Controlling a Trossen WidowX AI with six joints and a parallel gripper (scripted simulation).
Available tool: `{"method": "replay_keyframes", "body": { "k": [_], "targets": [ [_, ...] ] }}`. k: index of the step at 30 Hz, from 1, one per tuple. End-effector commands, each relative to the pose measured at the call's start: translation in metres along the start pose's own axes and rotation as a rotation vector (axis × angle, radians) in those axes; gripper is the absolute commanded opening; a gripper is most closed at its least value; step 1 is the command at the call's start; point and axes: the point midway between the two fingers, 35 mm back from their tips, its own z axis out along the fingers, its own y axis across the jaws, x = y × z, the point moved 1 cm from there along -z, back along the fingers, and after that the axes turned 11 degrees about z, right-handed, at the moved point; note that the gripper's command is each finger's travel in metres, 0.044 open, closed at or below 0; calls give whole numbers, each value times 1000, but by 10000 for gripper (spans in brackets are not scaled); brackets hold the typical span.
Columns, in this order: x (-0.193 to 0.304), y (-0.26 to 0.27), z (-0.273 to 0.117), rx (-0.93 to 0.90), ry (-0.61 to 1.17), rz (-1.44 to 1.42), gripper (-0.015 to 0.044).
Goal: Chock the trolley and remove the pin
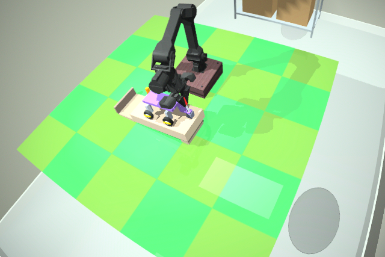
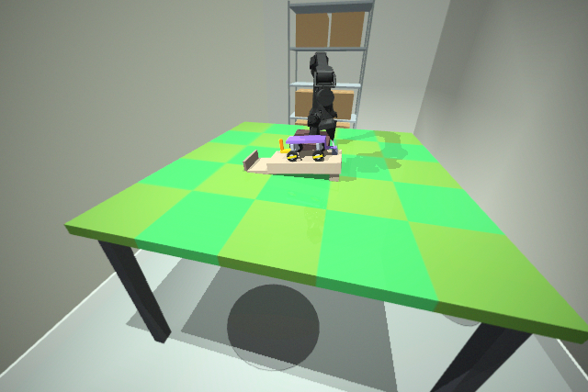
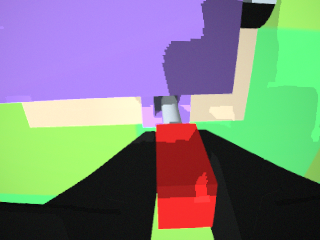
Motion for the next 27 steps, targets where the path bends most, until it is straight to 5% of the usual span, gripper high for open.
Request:
{"method": "replay_keyframes", "body": {
  "k": [1,27],
  "targets": [
    [2,0,-5,-1,6,-6,0],
    [7,0,-23,-1,6,-6,0]
  ]
}}
